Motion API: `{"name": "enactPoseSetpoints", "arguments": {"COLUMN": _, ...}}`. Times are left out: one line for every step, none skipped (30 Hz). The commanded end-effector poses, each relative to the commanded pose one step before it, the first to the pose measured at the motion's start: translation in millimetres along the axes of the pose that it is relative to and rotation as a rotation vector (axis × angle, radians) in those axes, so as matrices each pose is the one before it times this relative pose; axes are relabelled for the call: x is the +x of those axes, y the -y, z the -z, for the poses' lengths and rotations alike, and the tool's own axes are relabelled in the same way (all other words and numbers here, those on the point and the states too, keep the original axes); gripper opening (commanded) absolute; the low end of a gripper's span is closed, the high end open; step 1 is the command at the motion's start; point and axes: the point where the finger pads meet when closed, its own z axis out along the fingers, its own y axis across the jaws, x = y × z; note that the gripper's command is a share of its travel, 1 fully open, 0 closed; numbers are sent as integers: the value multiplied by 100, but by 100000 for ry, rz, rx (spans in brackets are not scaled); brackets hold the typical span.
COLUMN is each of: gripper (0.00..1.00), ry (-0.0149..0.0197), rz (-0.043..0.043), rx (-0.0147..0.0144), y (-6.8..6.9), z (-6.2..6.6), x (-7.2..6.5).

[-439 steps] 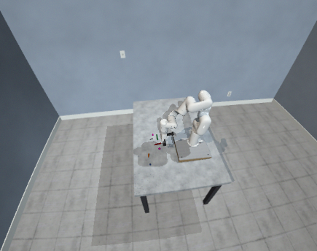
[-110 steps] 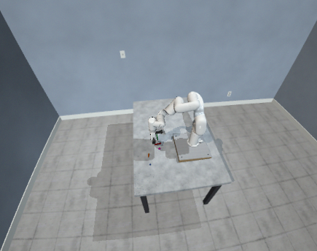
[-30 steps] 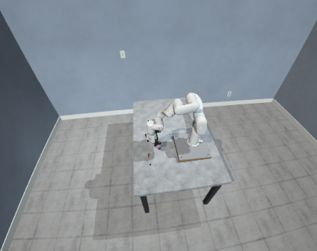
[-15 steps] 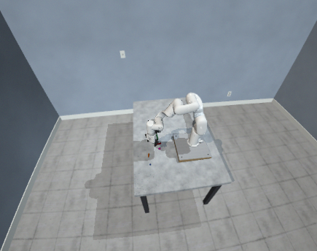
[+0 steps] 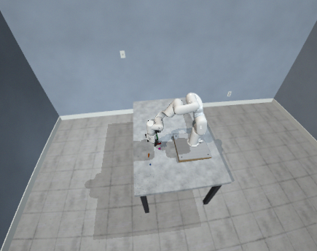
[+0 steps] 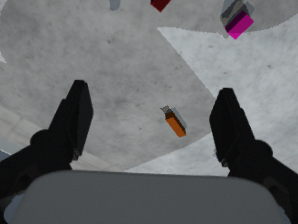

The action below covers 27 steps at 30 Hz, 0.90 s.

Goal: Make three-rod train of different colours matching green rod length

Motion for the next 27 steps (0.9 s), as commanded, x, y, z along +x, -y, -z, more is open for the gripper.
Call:
{"name": "enactPoseSetpoints", "arguments": {"gripper": 100, "ry": 292, "rz": 1210, "rx": 306, "y": 109, "z": 153, "x": -212}}
{"name": "enactPoseSetpoints", "arguments": {"gripper": 100, "ry": 0, "rz": 1529, "rx": 2, "y": 1, "z": 7, "x": -136}}
{"name": "enactPoseSetpoints", "arguments": {"gripper": 100, "ry": 0, "rz": 2342, "rx": 3, "y": 4, "z": 10, "x": -209}}
{"name": "enactPoseSetpoints", "arguments": {"gripper": 100, "ry": 0, "rz": 3237, "rx": 4, "y": 10, "z": 13, "x": -289}}
{"name": "enactPoseSetpoints", "arguments": {"gripper": 100, "ry": 0, "rz": 4171, "rx": 5, "y": 22, "z": 16, "x": -372}}
{"name": "enactPoseSetpoints", "arguments": {"gripper": 100, "ry": -1, "rz": 5108, "rx": 6, "y": 40, "z": 18, "x": -456}}
{"name": "enactPoseSetpoints", "arguments": {"gripper": 100, "ry": 0, "rz": 0, "rx": 0, "y": 0, "z": 0, "x": 0}}
{"name": "enactPoseSetpoints", "arguments": {"gripper": 100, "ry": 0, "rz": 0, "rx": 0, "y": 0, "z": 0, "x": 0}}
{"name": "enactPoseSetpoints", "arguments": {"gripper": 100, "ry": -1, "rz": 6014, "rx": 6, "y": 67, "z": 20, "x": -536}}
{"name": "enactPoseSetpoints", "arguments": {"gripper": 100, "ry": -1, "rz": 4804, "rx": 4, "y": 73, "z": 14, "x": -426}}
{"name": "enactPoseSetpoints", "arguments": {"gripper": 100, "ry": 0, "rz": 2302, "rx": 2, "y": 43, "z": 6, "x": -203}}
{"name": "enactPoseSetpoints", "arguments": {"gripper": 100, "ry": 0, "rz": 2598, "rx": 2, "y": 53, "z": 7, "x": -229}}
{"name": "enactPoseSetpoints", "arguments": {"gripper": 100, "ry": 0, "rz": 2901, "rx": 2, "y": 64, "z": 7, "x": -254}}
{"name": "enactPoseSetpoints", "arguments": {"gripper": 100, "ry": 0, "rz": 3015, "rx": 2, "y": 72, "z": 7, "x": -263}}
{"name": "enactPoseSetpoints", "arguments": {"gripper": 100, "ry": 0, "rz": 3011, "rx": 2, "y": 78, "z": 6, "x": -261}}
{"name": "enactPoseSetpoints", "arguments": {"gripper": 100, "ry": 0, "rz": 2982, "rx": 2, "y": 83, "z": 6, "x": -257}}
{"name": "enactPoseSetpoints", "arguments": {"gripper": 100, "ry": 0, "rz": 2963, "rx": 2, "y": 88, "z": 5, "x": -254}}
{"name": "enactPoseSetpoints", "arguments": {"gripper": 100, "ry": 0, "rz": 2958, "rx": 2, "y": 94, "z": 5, "x": -252}}
{"name": "enactPoseSetpoints", "arguments": {"gripper": 100, "ry": 0, "rz": 2958, "rx": 2, "y": 99, "z": 4, "x": -250}}
{"name": "enactPoseSetpoints", "arguments": {"gripper": 100, "ry": 0, "rz": 2956, "rx": 1, "y": 105, "z": 4, "x": -248}}
{"name": "enactPoseSetpoints", "arguments": {"gripper": 100, "ry": 0, "rz": 2955, "rx": 1, "y": 110, "z": 3, "x": -246}}
{"name": "enactPoseSetpoints", "arguments": {"gripper": 100, "ry": 0, "rz": 2956, "rx": 1, "y": 116, "z": 3, "x": -244}}
{"name": "enactPoseSetpoints", "arguments": {"gripper": 100, "ry": 0, "rz": 2955, "rx": 1, "y": 121, "z": 2, "x": -241}}
{"name": "enactPoseSetpoints", "arguments": {"gripper": 100, "ry": 0, "rz": 0, "rx": 0, "y": 0, "z": 0, "x": 0}}
{"name": "enactPoseSetpoints", "arguments": {"gripper": 100, "ry": 0, "rz": 0, "rx": 0, "y": 0, "z": 0, "x": 0}}
{"name": "enactPoseSetpoints", "arguments": {"gripper": 100, "ry": 2, "rz": 8685, "rx": 3, "y": 367, "z": 4, "x": -706}}
{"name": "enactPoseSetpoints", "arguments": {"gripper": 100, "ry": 1, "rz": 2357, "rx": 1, "y": 114, "z": 0, "x": -184}}
